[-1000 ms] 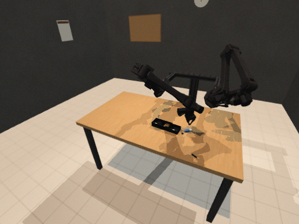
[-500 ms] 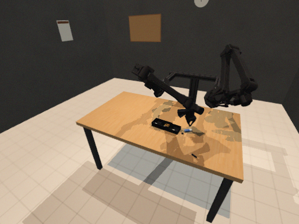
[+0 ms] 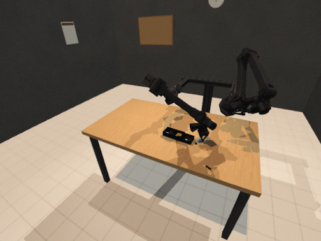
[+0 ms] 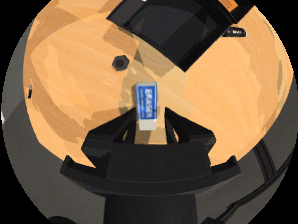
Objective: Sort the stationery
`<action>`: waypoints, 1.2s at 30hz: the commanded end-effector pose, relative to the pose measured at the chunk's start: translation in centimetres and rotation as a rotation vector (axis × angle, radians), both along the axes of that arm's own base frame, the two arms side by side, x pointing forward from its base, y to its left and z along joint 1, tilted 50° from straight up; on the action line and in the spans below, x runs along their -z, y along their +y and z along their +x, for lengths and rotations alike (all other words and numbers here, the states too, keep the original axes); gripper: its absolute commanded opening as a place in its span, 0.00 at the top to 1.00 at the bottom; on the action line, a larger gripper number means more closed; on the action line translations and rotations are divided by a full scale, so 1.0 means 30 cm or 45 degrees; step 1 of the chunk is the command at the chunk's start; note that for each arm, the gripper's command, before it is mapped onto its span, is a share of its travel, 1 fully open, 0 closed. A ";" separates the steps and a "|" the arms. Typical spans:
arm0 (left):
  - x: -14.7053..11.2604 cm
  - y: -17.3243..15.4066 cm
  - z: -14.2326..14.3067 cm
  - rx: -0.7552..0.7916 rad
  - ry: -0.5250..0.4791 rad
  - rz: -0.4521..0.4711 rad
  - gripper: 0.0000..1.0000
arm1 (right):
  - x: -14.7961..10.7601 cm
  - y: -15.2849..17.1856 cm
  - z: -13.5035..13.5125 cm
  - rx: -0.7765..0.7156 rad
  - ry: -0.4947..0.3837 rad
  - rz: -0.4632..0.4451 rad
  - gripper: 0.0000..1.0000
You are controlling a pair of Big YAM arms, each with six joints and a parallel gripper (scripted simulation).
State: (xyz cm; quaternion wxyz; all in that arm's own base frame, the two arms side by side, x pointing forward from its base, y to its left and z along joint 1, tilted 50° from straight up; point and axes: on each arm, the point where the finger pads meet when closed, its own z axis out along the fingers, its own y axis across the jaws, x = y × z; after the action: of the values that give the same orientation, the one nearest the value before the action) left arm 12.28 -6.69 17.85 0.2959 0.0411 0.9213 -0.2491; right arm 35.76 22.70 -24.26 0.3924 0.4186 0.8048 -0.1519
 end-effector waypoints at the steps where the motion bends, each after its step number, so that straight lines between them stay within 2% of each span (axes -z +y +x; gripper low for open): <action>1: 0.004 -0.002 -0.007 -0.027 0.019 -0.018 0.00 | 0.004 0.041 0.036 -0.029 -0.011 0.017 0.63; 5: 0.004 -0.002 -0.007 -0.027 0.019 -0.018 0.00 | -0.007 0.042 0.053 -0.019 -0.016 0.023 0.63; 14: 0.004 -0.002 -0.007 -0.027 0.019 -0.018 0.00 | 0.033 -0.005 0.058 -0.010 -0.002 0.005 0.63; 20: 0.004 -0.002 -0.007 -0.027 0.019 -0.018 0.00 | 0.045 -0.039 0.028 -0.015 0.015 -0.014 0.63; 32: 0.004 -0.002 -0.007 -0.027 0.019 -0.018 0.00 | 0.027 -0.038 0.039 -0.009 0.005 -0.002 0.63; 33: 0.004 -0.002 -0.007 -0.027 0.019 -0.018 0.00 | 0.018 0.000 0.035 -0.027 -0.004 0.009 0.82; 36: 0.004 -0.002 -0.007 -0.027 0.019 -0.018 0.00 | 0.018 0.000 0.035 -0.027 -0.004 0.009 0.82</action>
State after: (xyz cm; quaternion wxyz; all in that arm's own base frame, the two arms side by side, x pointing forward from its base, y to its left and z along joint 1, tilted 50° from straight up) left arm 12.28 -6.69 17.85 0.2959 0.0411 0.9213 -0.2491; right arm 36.51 22.24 -24.97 0.3920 0.4117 0.8089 -0.1504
